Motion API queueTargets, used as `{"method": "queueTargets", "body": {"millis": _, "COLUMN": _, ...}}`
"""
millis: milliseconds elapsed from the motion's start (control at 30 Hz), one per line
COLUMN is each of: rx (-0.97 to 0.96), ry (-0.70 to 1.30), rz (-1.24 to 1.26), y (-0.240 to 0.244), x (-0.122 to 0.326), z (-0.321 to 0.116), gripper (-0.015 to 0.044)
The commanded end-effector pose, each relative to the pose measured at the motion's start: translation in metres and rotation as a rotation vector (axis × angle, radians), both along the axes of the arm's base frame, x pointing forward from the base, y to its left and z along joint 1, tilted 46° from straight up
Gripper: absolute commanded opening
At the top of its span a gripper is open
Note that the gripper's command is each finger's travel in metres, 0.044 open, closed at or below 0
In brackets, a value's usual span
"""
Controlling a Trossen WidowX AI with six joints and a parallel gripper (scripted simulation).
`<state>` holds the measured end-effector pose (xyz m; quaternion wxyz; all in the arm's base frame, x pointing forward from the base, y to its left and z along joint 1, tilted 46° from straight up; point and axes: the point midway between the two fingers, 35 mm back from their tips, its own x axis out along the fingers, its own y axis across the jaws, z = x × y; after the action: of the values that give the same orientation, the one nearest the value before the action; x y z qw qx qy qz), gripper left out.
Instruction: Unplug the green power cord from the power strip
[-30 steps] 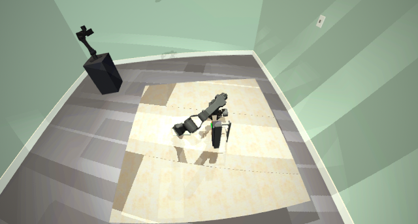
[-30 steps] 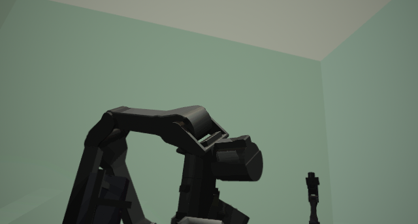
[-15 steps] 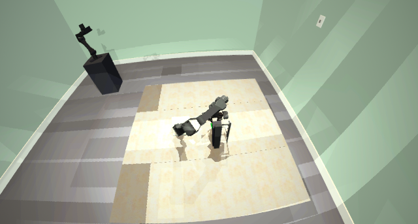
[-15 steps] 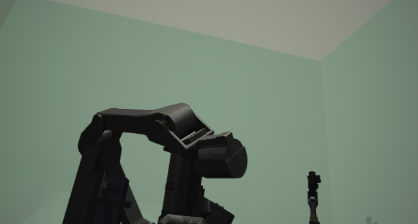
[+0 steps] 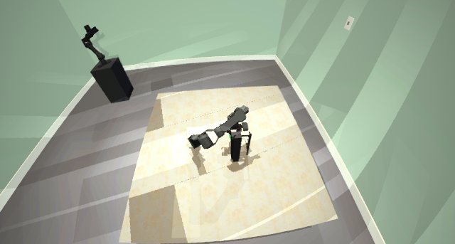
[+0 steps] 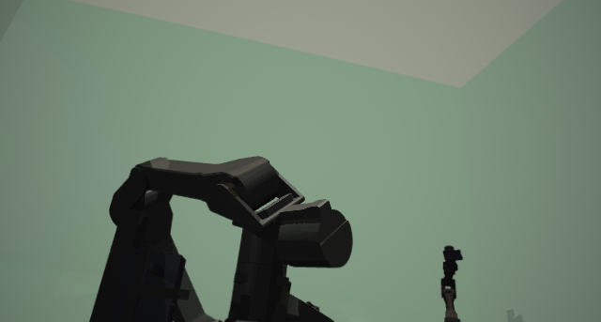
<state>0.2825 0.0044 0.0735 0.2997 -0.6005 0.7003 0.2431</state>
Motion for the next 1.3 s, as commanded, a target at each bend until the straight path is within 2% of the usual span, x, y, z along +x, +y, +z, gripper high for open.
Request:
{"method": "queueTargets", "body": {"millis": 0, "rx": -0.005, "ry": 0.008, "rz": 0.006, "y": -0.0023, "x": -0.0015, "z": -0.0018, "gripper": 0.0160}}
{"method": "queueTargets", "body": {"millis": 800, "rx": 0.000, "ry": 0.000, "rz": 0.000, "y": -0.0004, "x": -0.0001, "z": -0.0003, "gripper": 0.0000}}
{"method": "queueTargets", "body": {"millis": 1267, "rx": 0.001, "ry": 0.000, "rz": 0.001, "y": 0.0059, "x": 0.0020, "z": -0.0061, "gripper": 0.0000}}
